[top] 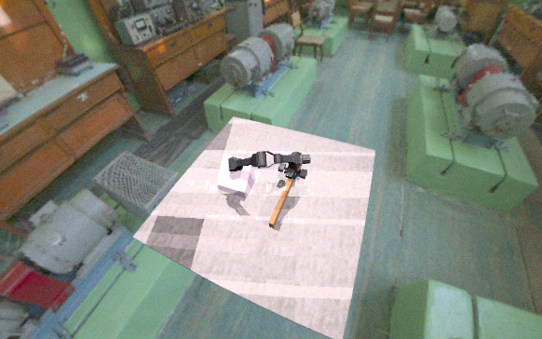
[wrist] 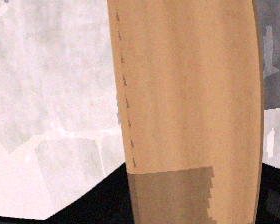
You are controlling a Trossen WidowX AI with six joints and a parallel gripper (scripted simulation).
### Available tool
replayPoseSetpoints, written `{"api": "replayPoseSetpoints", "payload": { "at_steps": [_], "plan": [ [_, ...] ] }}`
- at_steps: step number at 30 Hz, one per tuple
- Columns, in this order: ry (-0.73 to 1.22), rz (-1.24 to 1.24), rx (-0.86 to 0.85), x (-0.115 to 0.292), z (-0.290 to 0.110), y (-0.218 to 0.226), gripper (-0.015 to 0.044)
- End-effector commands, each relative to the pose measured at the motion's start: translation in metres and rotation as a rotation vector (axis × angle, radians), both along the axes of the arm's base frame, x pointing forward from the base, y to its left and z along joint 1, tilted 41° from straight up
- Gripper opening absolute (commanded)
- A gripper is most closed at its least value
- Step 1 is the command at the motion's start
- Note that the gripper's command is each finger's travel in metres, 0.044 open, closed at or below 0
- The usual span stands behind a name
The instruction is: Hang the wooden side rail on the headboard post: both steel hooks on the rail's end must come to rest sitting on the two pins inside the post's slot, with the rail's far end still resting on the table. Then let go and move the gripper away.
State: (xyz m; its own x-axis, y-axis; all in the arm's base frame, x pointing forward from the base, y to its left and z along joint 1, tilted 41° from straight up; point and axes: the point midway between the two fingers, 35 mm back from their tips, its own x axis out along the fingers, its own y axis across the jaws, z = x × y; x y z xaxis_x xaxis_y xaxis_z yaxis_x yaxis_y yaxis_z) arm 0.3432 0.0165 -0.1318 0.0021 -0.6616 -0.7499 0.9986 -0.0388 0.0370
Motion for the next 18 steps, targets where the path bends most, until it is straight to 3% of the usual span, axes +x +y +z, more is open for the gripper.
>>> {"api": "replayPoseSetpoints", "payload": {
  "at_steps": [1, 18],
  "plan": [
    [-0.01, 0.011, 0.008, 0.003, 0.0011, 0.0081, 0.0],
    [-0.01, 0.011, 0.008, 0.0028, -0.0003, 0.0089, 0.0]
  ]
}}
